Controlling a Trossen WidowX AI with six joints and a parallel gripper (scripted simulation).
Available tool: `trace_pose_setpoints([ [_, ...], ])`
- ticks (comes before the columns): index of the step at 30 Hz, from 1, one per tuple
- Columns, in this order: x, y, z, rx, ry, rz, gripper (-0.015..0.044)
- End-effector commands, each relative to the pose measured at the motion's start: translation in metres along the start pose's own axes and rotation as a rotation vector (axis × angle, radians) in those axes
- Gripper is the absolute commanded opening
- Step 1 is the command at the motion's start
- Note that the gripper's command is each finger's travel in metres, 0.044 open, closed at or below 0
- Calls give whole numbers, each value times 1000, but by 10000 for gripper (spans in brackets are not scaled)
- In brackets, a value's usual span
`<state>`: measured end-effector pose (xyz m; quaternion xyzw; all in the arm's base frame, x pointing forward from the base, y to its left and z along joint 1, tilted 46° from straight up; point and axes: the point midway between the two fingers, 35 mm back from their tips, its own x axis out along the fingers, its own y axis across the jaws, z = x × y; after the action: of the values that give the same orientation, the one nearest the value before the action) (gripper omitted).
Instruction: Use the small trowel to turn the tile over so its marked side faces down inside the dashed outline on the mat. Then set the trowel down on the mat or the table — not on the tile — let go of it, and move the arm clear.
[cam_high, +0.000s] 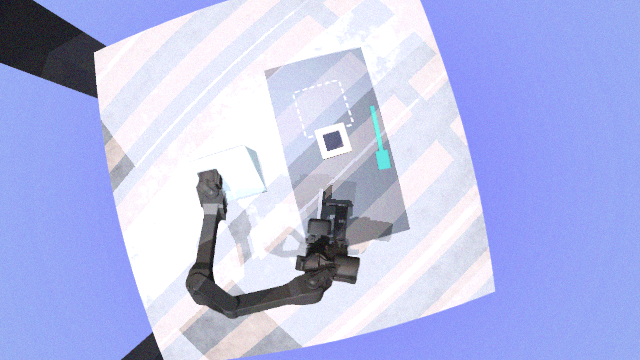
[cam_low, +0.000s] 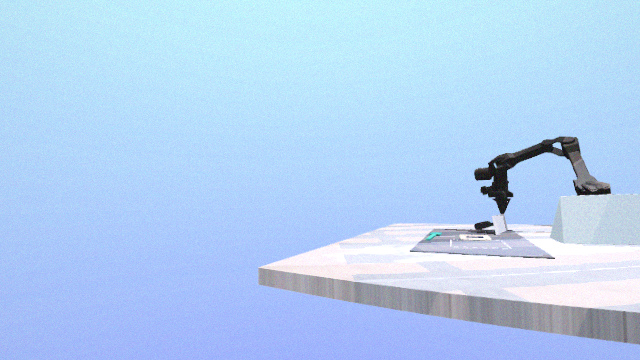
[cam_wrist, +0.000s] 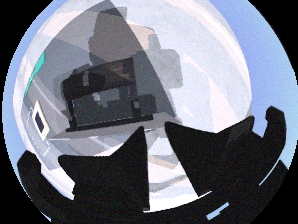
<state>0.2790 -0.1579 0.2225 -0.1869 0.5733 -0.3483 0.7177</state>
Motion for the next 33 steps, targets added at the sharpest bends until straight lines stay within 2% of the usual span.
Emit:
trace_pose_setpoints([
  [1,2,0,-11,-3,14,-3,100],
  [33,18,0,-61,-4,15,-4,100],
])
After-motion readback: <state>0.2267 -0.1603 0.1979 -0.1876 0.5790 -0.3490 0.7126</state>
